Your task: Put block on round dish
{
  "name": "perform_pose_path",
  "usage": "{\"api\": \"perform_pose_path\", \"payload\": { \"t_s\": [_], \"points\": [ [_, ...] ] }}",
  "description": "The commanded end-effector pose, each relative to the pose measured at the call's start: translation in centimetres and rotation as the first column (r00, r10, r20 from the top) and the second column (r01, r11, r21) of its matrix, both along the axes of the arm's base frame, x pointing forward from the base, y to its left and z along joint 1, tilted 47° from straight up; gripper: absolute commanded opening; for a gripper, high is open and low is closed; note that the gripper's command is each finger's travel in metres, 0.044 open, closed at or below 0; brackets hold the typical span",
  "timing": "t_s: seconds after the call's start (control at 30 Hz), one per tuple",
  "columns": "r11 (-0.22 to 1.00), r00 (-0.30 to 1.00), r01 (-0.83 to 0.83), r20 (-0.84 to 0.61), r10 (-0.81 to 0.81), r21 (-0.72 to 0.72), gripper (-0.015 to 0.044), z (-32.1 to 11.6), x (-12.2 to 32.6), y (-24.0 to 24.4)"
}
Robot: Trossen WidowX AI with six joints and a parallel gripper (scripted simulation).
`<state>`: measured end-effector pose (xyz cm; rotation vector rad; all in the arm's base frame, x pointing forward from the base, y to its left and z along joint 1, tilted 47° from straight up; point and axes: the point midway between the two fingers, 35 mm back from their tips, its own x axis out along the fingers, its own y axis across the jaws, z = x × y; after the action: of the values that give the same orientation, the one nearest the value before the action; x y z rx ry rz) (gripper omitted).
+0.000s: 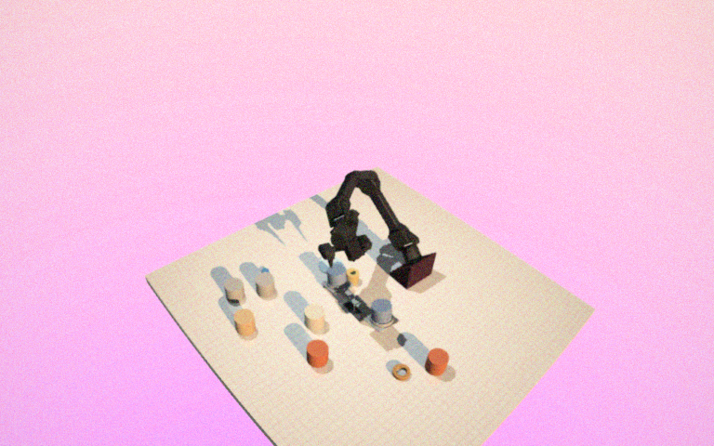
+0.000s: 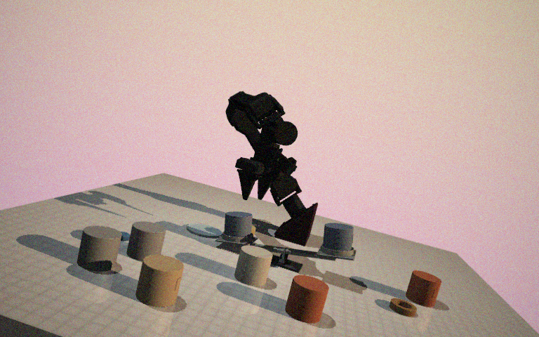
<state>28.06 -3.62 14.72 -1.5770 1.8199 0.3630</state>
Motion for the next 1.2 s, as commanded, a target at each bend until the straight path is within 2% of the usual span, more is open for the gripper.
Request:
{"api": "perform_pose_path", "payload": {
  "t_s": [0.0, 0.13, 1.17],
  "points": [
    [0.999, 0.995, -0.033, -0.096, 0.035, 0.028, 0.044, 0.3, 0.2, -1.5],
    [0.997, 0.985, -0.057, -0.162, 0.065, 0.05, 0.044, 0.6, 0.2, -2.6],
    [0.997, 0.985, -0.057, -0.16, 0.065, 0.049, 0.044, -2.7, -0.1, -6.1]
  ]
}}
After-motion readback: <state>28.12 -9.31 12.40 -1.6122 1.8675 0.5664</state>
